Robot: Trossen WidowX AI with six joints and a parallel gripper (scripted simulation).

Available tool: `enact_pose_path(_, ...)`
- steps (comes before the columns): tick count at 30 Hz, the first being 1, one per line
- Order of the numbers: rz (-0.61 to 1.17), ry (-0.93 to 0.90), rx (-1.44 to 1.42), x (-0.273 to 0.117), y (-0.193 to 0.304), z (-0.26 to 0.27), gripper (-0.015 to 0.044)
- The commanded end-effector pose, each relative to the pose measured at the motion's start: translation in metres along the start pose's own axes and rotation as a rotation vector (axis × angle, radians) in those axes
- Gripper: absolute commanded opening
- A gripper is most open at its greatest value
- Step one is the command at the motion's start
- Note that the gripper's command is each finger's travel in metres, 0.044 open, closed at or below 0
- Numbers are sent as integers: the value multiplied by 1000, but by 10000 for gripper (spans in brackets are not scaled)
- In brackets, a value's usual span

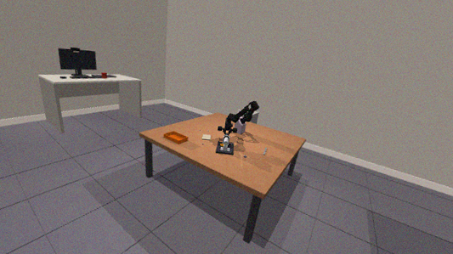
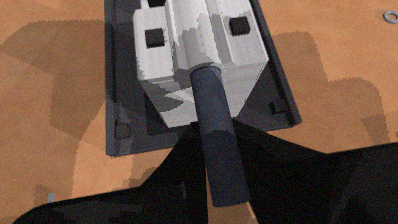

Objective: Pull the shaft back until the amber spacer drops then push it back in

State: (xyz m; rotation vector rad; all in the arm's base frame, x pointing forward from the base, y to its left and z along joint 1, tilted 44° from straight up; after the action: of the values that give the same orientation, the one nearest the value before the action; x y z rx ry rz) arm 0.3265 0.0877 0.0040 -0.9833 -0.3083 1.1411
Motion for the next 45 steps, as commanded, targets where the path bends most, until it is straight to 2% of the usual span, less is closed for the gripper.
enact_pose_path(1, -6, 5, -6, 2, -4, -2, 0)
enact_pose_path(38, -6, 4, -6, 7, -9, -2, 0)
enact_pose_path(45, -1, -1, -1, 5, -6, 0, 184)
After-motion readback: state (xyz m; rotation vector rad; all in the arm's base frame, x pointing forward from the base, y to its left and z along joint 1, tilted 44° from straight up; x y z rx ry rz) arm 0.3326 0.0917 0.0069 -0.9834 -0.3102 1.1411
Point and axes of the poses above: the point midway between the two fingers, 35 mm back from their tips, its own x axis out along the fingers, its own z axis across the jaws, y = z × x, the point moved 6 cm from there along -x, back along the fingers, and after that the axes turned 3 degrees about -x, right-handed, at the moved point
